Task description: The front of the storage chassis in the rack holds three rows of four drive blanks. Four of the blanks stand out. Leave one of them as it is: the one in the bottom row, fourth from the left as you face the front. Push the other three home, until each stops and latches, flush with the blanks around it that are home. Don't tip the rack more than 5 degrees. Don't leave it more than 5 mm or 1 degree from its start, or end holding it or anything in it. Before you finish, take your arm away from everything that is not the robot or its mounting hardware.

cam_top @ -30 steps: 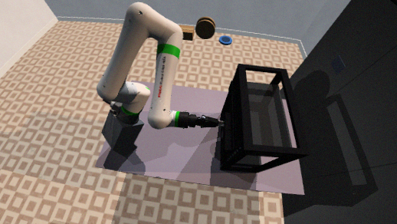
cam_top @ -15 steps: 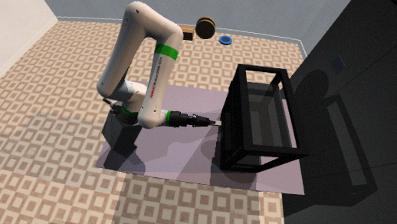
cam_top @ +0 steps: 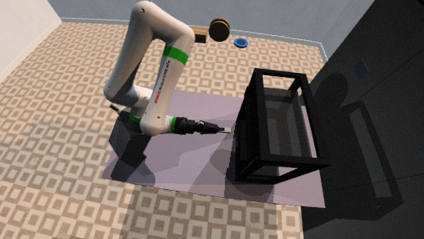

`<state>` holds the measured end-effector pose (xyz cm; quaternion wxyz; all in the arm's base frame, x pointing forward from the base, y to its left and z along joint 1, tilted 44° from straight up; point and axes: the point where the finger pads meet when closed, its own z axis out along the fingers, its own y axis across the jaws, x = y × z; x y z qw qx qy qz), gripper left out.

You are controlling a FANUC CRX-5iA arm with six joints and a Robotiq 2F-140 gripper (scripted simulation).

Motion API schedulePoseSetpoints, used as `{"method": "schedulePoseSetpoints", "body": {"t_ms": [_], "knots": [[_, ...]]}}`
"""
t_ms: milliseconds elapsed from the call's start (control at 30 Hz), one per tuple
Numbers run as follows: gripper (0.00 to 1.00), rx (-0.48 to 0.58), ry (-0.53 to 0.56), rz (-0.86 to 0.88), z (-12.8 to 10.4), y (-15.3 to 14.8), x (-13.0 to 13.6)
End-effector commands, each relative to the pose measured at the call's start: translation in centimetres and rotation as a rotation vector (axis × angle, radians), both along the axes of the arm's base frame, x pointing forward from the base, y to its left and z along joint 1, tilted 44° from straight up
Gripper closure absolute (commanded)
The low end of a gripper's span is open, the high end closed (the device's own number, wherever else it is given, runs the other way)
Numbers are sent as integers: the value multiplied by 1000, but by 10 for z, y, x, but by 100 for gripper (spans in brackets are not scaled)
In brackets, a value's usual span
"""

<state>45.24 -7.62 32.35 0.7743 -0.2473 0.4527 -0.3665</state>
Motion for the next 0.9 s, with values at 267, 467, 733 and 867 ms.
{"method": "schedulePoseSetpoints", "body": {"t_ms": [267,467,733,867], "knots": [[100,4,2,2,17,-15,-2],[100,4,2,2,31,-13,24],[100,4,2,2,31,-13,25],[100,4,2,2,31,-13,25]]}}
